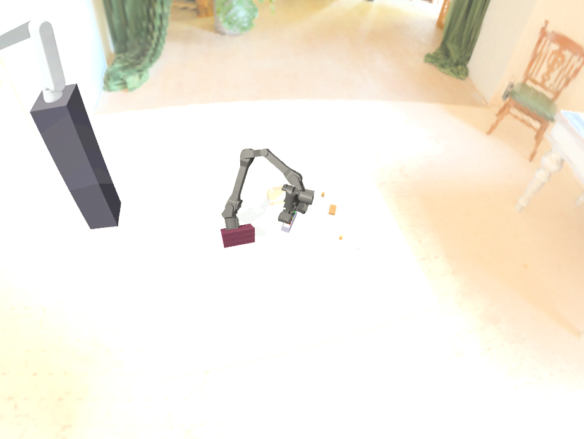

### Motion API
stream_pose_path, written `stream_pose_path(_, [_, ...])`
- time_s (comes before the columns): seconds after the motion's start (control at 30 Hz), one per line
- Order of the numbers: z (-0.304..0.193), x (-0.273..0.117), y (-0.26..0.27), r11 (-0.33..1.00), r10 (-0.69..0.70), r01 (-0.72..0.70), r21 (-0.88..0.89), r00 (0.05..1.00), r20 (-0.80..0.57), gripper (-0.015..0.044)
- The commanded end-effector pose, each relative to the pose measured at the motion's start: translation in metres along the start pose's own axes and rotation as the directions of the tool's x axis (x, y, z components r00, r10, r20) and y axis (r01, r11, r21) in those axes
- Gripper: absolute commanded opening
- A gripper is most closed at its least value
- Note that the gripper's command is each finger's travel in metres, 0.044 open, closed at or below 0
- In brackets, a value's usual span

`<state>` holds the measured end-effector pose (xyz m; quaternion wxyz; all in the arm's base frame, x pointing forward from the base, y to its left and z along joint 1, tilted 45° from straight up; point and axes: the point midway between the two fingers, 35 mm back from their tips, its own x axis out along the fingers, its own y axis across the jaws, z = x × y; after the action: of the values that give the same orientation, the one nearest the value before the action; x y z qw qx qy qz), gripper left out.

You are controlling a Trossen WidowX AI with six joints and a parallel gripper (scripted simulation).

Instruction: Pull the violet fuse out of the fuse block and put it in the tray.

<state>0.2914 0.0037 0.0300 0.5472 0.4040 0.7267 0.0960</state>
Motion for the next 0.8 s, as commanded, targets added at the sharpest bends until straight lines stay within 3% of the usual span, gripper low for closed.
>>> stream_pose_path(0.0, [0.000, -0.003, 0.000, 1.000, -0.004, 0.004, -0.003, 1.000, 0.000, 0.0000])
stream_pose_path(0.77, [0.000, -0.014, 0.000, 1.000, -0.003, 0.003, -0.002, 1.000, 0.000, 0.0000])
